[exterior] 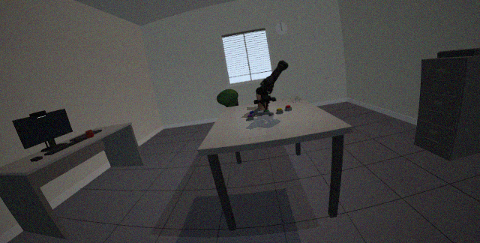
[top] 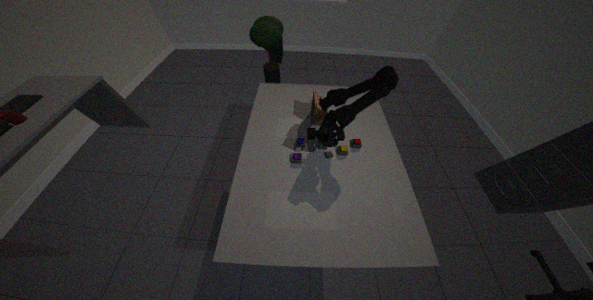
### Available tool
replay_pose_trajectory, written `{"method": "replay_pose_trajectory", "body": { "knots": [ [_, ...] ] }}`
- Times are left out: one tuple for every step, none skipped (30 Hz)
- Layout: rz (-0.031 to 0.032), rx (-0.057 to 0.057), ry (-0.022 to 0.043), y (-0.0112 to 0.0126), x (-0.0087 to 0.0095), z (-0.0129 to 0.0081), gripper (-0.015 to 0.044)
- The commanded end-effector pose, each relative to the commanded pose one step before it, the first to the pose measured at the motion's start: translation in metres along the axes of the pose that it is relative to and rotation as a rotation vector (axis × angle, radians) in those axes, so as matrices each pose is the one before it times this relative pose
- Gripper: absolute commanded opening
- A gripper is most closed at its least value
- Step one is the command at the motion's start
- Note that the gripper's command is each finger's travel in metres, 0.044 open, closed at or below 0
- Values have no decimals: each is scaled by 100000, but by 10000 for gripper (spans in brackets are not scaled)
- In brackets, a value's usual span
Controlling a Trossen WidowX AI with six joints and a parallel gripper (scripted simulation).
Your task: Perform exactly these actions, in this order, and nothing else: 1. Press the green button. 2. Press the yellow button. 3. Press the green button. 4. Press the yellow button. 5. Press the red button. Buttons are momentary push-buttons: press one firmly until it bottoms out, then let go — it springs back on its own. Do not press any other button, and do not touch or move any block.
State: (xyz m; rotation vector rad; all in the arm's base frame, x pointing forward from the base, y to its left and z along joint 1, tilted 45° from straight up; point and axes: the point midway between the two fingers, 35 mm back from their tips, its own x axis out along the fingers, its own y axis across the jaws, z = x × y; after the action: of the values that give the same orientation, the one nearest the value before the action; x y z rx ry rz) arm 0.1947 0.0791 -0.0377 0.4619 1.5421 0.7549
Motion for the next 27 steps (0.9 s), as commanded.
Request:
{"method": "replay_pose_trajectory", "body": {
  "knots": [
    [437,444,395,107,113,-109,20],
    [0,0,0,0,0,0,20],
    [0,0,0,0,0,0,20],
    [0,0,0,0,0,0,20],
    [0,0,0,0,0,0,20],
    [0,0,0,0,0,0,20],
    [0,0,0,0,0,0,20],
    [-429,-409,-344,-107,-275,103,20],
    [-20,84,53,-14,-539,19,20],
    [33,130,100,0,-913,0,20],
    [115,116,109,30,-929,-39,20],
    [109,62,68,34,-565,-42,20],
    [43,19,23,14,-189,-17,20],
    [0,0,0,0,0,0,20],
    [0,0,0,0,0,0,20],
    [-60,12,-12,-22,-241,33,20],
    [-154,31,-25,-56,-731,83,20],
    [-172,37,-14,-64,-1242,83,20],
    [-61,18,22,-22,-1631,3,20],
    [79,-13,40,35,-1296,-78,20],
    [101,-21,30,45,-786,-80,20],
    [43,-9,10,19,-263,-32,20],
    [0,0,0,0,0,0,20],
    [0,0,0,0,0,0,20],
    [0,0,0,0,0,0,20],
    [-119,3,-12,179,-12,121,20],
    [-321,18,-38,549,-35,354,20]
  ]
}}
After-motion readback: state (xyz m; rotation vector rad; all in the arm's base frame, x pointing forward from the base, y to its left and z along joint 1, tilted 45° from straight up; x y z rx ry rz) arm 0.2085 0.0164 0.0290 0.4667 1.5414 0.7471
